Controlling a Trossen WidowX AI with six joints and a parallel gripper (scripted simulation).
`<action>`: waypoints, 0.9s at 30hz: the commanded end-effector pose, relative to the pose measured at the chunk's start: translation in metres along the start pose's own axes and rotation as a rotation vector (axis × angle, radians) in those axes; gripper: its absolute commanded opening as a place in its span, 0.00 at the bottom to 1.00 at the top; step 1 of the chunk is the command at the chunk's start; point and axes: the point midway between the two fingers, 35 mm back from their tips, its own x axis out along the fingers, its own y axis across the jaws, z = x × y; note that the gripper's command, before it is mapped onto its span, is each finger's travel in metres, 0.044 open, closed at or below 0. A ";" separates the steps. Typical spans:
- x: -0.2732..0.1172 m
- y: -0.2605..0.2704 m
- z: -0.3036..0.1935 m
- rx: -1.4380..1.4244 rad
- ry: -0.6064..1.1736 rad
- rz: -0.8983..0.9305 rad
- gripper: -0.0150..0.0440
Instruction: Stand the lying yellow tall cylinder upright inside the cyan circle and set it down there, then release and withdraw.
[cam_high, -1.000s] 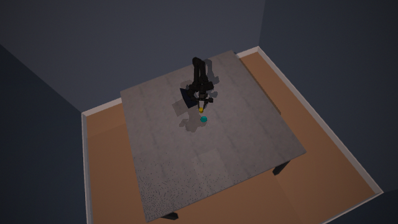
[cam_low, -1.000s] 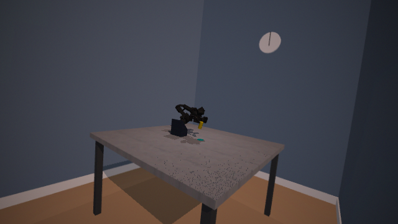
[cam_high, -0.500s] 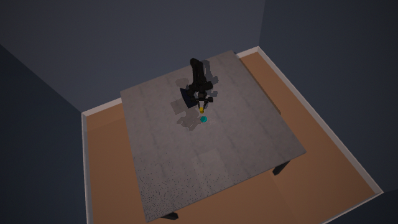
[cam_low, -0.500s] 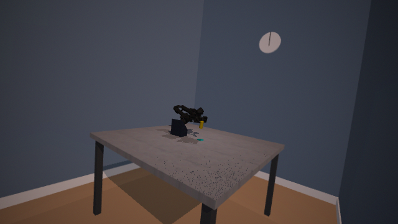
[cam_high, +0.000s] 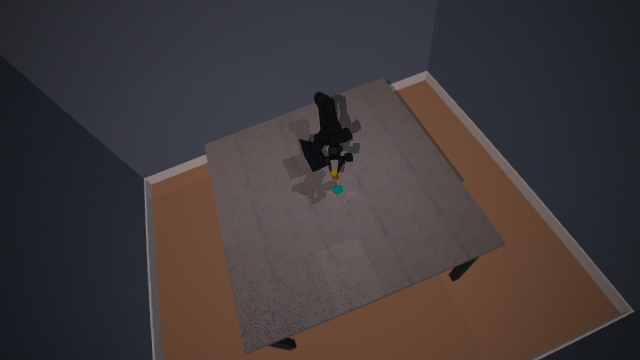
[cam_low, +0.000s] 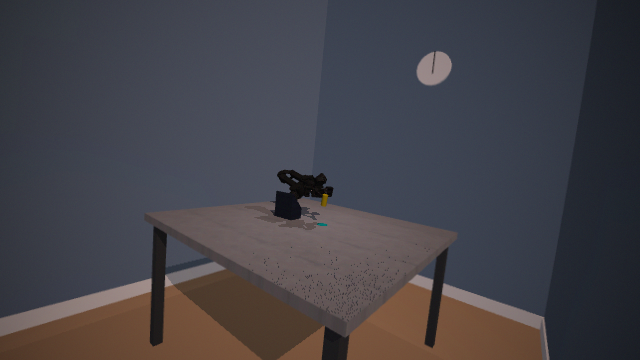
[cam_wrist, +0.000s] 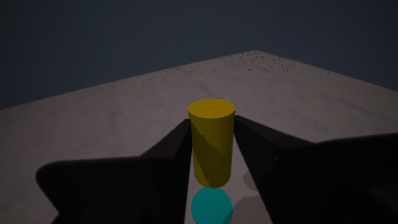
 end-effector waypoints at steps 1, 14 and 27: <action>0.000 0.000 0.001 0.007 -0.009 0.000 0.43; 0.006 -0.001 -0.007 0.018 0.004 -0.031 0.43; 0.016 -0.002 -0.025 0.030 0.016 -0.083 0.43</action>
